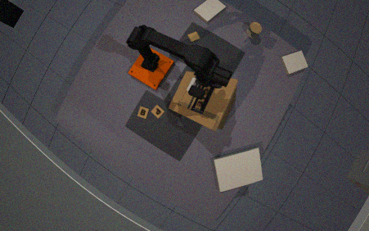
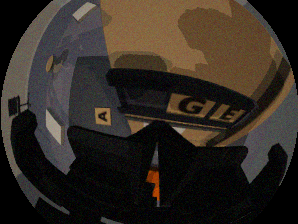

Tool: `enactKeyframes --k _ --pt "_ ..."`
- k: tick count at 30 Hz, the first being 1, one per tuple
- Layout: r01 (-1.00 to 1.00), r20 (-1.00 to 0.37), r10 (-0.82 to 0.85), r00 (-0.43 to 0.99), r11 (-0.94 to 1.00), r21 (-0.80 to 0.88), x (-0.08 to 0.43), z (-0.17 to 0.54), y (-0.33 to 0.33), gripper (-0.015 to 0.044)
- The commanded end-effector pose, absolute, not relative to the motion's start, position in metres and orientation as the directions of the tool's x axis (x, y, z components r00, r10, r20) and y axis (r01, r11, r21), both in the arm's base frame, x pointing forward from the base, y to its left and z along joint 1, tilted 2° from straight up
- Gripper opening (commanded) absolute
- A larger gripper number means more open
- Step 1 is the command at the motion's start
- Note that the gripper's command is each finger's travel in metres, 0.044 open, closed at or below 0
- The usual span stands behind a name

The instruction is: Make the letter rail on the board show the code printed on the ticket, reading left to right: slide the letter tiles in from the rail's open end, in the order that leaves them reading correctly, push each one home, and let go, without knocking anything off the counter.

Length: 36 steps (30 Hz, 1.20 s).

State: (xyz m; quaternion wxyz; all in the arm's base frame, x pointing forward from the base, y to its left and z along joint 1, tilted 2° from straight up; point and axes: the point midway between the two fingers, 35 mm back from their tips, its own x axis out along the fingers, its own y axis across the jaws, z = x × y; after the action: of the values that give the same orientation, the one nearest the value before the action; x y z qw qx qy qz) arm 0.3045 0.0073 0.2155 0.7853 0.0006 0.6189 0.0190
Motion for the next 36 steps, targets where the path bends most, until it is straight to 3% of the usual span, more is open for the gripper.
enactKeyframes --k 1,36 --pt "-0.024 -0.983 0.015 0.186 1.0 0.011 0.305 0.215 0.008 0.0" --pt "-0.024 -0.982 0.015 0.186 1.0 0.011 0.316 0.204 0.007 0.0"
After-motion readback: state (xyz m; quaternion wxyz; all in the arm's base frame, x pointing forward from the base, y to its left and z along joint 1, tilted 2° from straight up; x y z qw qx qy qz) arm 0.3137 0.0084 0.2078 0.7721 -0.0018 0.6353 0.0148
